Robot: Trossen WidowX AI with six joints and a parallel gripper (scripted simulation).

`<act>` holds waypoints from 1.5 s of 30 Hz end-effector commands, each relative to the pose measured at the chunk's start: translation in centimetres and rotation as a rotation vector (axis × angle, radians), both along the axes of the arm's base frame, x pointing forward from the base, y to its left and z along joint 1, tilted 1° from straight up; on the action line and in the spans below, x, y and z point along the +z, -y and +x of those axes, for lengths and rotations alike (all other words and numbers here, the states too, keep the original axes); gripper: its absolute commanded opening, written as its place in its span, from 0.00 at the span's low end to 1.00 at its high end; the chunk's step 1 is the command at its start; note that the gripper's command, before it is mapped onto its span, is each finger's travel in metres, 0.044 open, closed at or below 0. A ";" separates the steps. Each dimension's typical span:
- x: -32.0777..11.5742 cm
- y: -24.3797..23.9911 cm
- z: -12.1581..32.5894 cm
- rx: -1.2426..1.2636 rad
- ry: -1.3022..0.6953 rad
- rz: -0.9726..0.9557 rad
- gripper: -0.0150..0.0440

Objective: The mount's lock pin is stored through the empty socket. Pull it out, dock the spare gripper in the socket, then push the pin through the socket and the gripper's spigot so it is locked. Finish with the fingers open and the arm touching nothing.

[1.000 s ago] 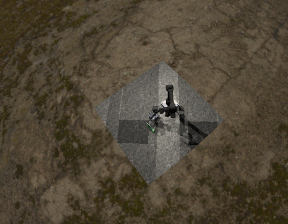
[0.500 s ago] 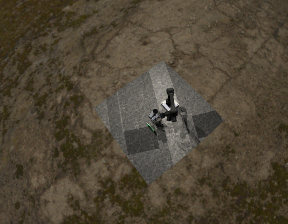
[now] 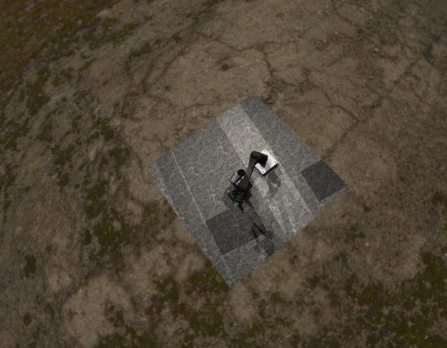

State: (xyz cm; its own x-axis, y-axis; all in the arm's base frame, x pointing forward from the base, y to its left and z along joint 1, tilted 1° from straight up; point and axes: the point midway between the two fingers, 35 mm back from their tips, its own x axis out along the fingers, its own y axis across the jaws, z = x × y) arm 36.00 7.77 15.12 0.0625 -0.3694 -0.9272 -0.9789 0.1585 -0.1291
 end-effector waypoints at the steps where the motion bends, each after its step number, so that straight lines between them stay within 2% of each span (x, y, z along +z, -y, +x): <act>1: -1.4 2.6 3.8 0.081 -0.072 0.107 0.56; 12: -1.8 2.4 3.9 0.085 -0.074 0.112 0.56; 26: -8.8 2.3 4.2 0.085 -0.074 0.112 0.56; 45: -11.5 2.2 4.4 0.085 -0.074 0.112 0.56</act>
